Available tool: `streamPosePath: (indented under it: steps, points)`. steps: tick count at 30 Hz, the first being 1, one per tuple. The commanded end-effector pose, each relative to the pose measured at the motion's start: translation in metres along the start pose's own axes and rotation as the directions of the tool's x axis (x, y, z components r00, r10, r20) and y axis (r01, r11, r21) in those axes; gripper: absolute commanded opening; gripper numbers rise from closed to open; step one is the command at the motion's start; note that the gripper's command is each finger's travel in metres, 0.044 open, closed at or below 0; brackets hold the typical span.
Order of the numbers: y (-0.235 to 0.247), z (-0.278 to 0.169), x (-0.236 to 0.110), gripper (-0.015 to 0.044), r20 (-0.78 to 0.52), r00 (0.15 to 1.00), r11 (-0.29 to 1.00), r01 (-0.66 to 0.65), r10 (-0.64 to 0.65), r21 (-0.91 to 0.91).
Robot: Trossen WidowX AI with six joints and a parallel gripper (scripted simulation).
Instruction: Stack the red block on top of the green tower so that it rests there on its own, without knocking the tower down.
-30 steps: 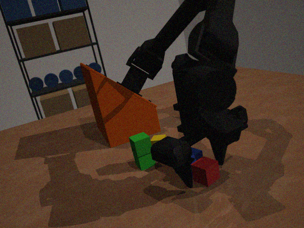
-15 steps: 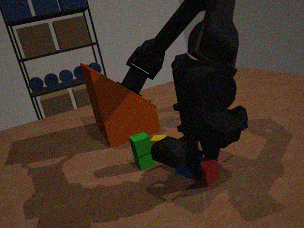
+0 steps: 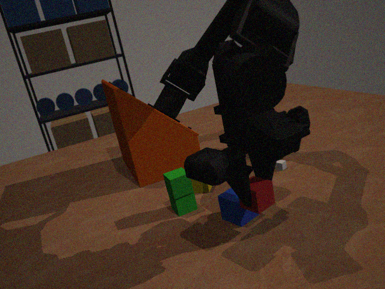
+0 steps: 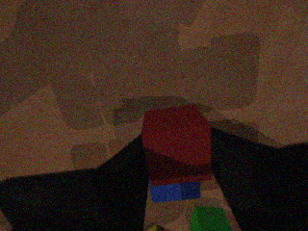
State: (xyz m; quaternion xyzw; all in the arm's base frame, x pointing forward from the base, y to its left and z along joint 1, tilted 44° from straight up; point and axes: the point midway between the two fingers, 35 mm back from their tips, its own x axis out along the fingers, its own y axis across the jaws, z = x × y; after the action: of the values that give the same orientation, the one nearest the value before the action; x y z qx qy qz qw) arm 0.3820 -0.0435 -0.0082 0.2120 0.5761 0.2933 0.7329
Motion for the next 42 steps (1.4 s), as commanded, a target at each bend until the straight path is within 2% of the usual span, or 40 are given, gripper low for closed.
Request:
streamPosePath:
  steps: [1, 14, 24, 42]
  points:
    - [0.0, 0.001, -0.021, 0.0, 0.002, 1.0, 1.0, 0.006, -0.006, -0.009]
    - [0.0, 0.001, -0.08, 0.0, 0.001, 1.0, 1.0, 0.009, -0.009, -0.008]
    - [-0.003, -0.002, -0.081, 0.0, 0.001, 1.0, 1.0, 0.01, -0.01, -0.008]
    - [-0.03, -0.091, -0.085, 0.0, -0.005, 1.0, 1.0, 0.02, -0.02, -0.003]
